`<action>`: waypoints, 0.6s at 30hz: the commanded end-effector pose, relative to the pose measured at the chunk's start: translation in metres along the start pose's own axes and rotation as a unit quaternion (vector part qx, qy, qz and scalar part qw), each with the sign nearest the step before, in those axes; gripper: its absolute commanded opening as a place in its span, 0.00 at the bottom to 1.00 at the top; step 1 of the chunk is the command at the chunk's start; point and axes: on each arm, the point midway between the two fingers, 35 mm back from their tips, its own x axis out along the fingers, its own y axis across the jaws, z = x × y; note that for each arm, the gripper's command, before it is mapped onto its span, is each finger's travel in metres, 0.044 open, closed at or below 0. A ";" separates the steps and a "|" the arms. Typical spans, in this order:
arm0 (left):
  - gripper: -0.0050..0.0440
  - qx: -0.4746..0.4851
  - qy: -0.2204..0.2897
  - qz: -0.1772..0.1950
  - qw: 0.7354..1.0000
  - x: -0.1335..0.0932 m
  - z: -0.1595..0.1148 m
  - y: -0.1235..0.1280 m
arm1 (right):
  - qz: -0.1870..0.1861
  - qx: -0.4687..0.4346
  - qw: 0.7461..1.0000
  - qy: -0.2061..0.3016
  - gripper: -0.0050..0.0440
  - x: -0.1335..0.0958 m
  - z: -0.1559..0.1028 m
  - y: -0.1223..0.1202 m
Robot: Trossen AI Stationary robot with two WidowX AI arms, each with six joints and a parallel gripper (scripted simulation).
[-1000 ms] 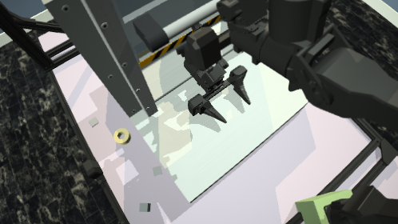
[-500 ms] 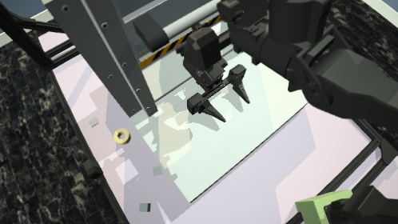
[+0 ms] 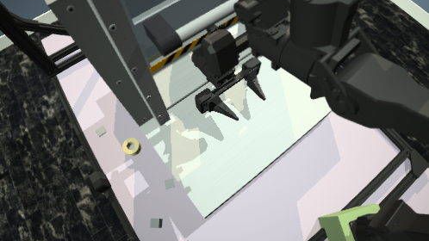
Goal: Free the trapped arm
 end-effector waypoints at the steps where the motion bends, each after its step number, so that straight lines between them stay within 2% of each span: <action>1: 0.92 0.002 0.001 0.001 1.000 -0.002 0.004 0.000 | 0.001 0.001 0.997 -0.082 0.92 -0.017 0.068 0.000; 10: 0.92 0.000 0.001 0.000 1.000 -0.004 0.002 0.000 | 0.001 0.001 0.994 -0.107 0.92 -0.019 0.073 0.000; 18: 0.92 0.001 0.001 0.000 1.000 -0.048 0.003 0.000 | 0.001 0.001 0.994 -0.107 0.92 -0.019 0.073 0.000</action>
